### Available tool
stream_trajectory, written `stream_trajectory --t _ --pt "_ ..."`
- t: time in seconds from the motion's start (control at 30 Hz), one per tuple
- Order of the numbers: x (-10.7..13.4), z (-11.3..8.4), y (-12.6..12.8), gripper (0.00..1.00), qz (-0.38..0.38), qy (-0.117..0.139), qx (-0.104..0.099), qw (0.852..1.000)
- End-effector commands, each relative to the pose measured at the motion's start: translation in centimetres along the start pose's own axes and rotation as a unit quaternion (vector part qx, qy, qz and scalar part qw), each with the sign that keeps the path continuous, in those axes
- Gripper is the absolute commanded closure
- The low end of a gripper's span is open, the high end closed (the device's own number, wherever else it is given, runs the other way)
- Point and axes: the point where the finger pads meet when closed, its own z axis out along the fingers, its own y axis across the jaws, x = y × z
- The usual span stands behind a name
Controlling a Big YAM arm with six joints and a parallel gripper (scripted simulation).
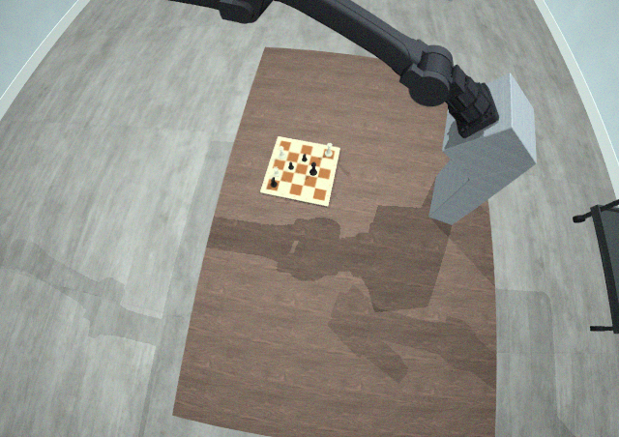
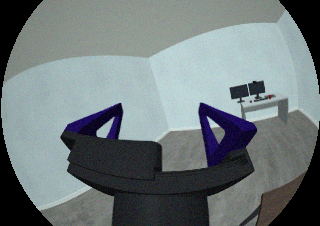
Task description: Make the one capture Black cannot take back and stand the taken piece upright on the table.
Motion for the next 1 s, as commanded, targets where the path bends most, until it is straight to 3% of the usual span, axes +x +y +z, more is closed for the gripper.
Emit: stream_trajectory --t 0.0,0.23,0.3,0.47,0.63,0.67,0.8,0.87,0.97 --pt "-4.4 1.2 1.2 0.00 0.024 -0.006 -0.002 1.000" --pt "0.0 -0.6 2.3 0.00 -0.006 0.058 -0.025 0.998" --pt "0.0 -0.6 2.3 0.00 -0.006 0.058 -0.025 0.998" --pt "5.4 -4.2 3.1 0.00 -0.041 0.142 -0.057 0.987" --pt "11.9 -10.9 3.1 0.00 -0.085 0.255 -0.100 0.958" --pt "11.9 -10.9 3.1 0.00 -0.085 0.255 -0.100 0.958" --pt "16.5 -18.9 1.8 0.00 -0.122 0.358 -0.140 0.915" --pt "16.5 -18.9 1.8 0.00 -0.122 0.358 -0.140 0.915" --pt "19.1 -26.2 -0.1 0.00 -0.150 0.437 -0.171 0.870"
